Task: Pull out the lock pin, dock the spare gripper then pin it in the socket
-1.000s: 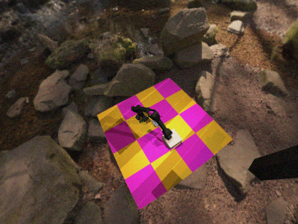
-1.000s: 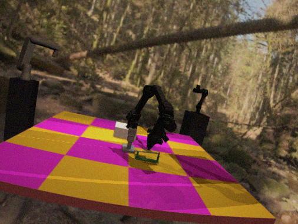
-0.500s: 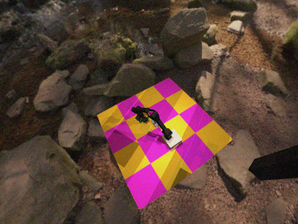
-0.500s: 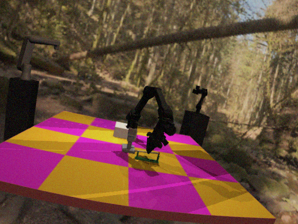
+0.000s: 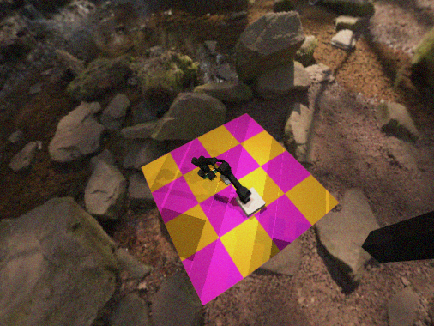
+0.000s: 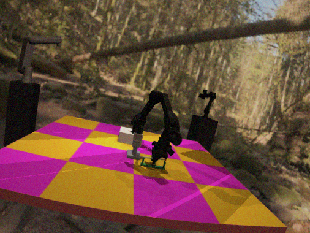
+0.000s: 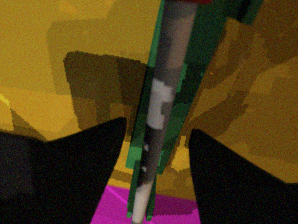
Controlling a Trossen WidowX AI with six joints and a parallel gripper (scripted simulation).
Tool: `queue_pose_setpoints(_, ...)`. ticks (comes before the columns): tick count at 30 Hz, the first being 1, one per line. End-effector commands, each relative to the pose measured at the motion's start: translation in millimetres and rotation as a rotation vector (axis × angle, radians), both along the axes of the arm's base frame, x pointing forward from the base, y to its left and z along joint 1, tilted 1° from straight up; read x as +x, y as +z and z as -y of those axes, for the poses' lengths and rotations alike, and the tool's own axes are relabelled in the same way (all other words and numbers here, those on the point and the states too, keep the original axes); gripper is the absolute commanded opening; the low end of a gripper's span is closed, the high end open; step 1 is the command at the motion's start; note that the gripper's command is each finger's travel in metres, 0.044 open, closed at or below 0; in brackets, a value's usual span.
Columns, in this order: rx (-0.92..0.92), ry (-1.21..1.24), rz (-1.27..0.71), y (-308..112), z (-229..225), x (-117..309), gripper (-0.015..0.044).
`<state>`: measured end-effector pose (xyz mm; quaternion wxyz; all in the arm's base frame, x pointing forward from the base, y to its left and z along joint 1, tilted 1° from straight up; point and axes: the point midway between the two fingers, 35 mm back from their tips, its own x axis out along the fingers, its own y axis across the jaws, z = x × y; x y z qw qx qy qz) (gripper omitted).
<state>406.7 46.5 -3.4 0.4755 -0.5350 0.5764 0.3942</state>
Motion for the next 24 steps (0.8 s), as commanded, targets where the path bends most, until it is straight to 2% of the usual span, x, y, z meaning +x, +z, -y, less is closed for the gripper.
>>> queue_pose_setpoints(1,-0.008,0.000,-0.012,-9.2,1.0,-2.8,0.0180)
queue_pose_setpoints(9,-0.008,0.000,-0.012,-9.5,1.0,-2.8,0.0180)
queue_pose_setpoints(16,-0.008,0.000,-0.012,-9.5,1.0,-2.8,0.0000)
queue_pose_setpoints(24,-0.008,0.000,-0.012,-9.5,1.0,-2.5,0.0000)
